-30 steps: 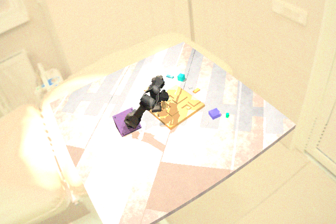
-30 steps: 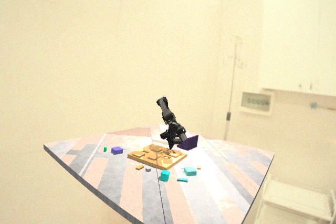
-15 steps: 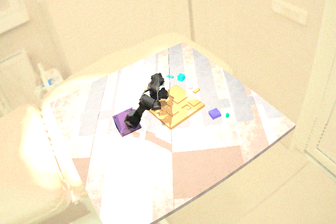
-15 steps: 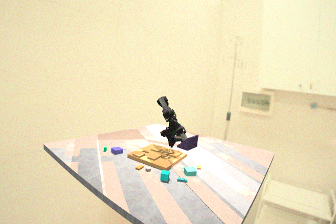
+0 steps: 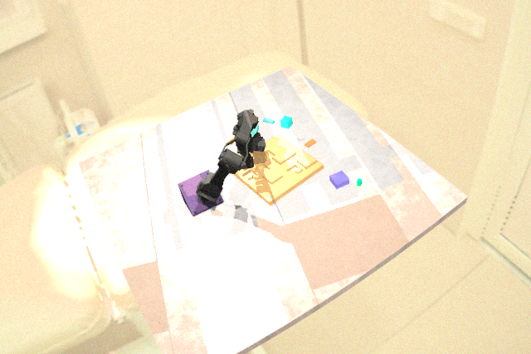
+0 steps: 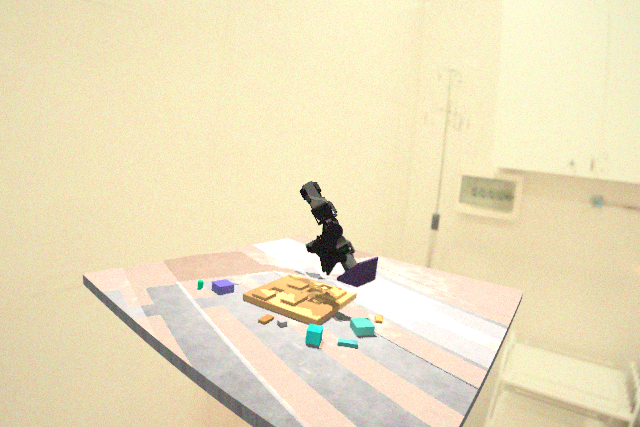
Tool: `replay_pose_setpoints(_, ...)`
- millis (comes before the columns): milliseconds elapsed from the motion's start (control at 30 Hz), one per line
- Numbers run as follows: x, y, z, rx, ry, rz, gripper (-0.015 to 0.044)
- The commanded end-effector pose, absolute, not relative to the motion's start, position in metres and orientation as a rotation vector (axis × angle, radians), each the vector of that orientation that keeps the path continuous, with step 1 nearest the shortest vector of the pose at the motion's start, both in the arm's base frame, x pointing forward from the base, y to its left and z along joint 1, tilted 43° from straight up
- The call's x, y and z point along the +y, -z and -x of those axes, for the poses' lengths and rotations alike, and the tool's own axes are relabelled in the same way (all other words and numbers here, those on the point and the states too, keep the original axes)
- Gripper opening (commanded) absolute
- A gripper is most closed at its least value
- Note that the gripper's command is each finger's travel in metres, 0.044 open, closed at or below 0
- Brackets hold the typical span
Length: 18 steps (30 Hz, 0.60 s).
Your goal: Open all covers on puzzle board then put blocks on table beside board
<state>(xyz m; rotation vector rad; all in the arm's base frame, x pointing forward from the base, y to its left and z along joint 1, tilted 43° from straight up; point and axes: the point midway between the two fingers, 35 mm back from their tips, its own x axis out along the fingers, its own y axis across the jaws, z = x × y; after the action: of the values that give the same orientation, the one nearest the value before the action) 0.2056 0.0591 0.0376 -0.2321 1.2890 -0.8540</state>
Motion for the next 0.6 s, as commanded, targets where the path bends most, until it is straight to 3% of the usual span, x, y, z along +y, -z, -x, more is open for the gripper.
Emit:
replay_pose_setpoints(0, 0.053, -0.031, -0.206, 1.292, 0.855, 0.238, 0.0144)
replay_pose_setpoints(567, 0.04, -0.017, -0.206, 1.291, 0.856, 0.238, 0.0144)
